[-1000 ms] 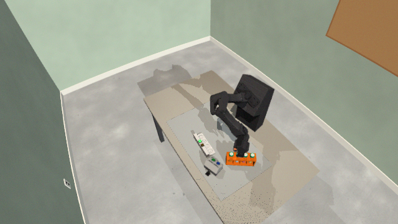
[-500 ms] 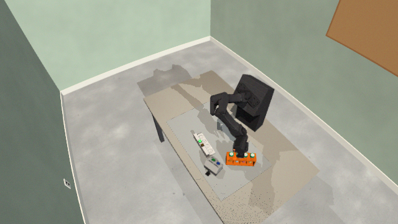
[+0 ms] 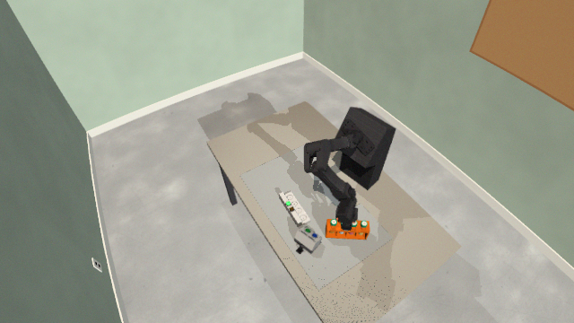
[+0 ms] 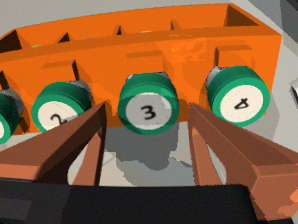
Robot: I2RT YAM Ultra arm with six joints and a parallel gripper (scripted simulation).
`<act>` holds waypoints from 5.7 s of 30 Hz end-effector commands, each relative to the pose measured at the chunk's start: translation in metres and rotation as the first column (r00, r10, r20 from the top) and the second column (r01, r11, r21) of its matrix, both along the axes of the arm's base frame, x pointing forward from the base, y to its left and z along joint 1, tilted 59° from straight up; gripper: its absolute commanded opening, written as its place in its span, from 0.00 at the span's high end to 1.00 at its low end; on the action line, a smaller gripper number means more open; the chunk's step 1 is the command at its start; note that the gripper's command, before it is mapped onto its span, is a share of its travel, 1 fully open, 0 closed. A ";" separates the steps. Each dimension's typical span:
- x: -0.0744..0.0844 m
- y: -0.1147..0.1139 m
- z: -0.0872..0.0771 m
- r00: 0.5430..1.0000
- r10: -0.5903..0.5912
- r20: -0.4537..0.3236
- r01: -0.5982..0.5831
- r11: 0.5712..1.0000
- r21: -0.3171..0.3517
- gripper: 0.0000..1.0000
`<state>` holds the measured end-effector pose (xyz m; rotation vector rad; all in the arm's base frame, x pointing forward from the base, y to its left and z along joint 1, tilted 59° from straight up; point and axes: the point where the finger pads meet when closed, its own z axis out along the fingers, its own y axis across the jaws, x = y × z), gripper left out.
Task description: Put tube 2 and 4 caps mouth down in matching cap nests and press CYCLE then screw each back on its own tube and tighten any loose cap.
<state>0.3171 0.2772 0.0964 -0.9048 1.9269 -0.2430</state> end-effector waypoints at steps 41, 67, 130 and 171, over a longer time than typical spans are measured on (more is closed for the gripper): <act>0.008 0.006 -0.001 1.000 0.012 0.004 -0.012 1.000 0.012 1.00; 0.008 0.006 -0.001 0.982 -0.160 -0.095 0.182 0.937 0.298 1.00; -0.002 0.003 0.005 0.967 -0.212 -0.142 0.252 0.886 0.389 0.51; 0.101 -0.082 0.112 0.972 -0.201 -0.125 0.234 0.900 0.368 1.00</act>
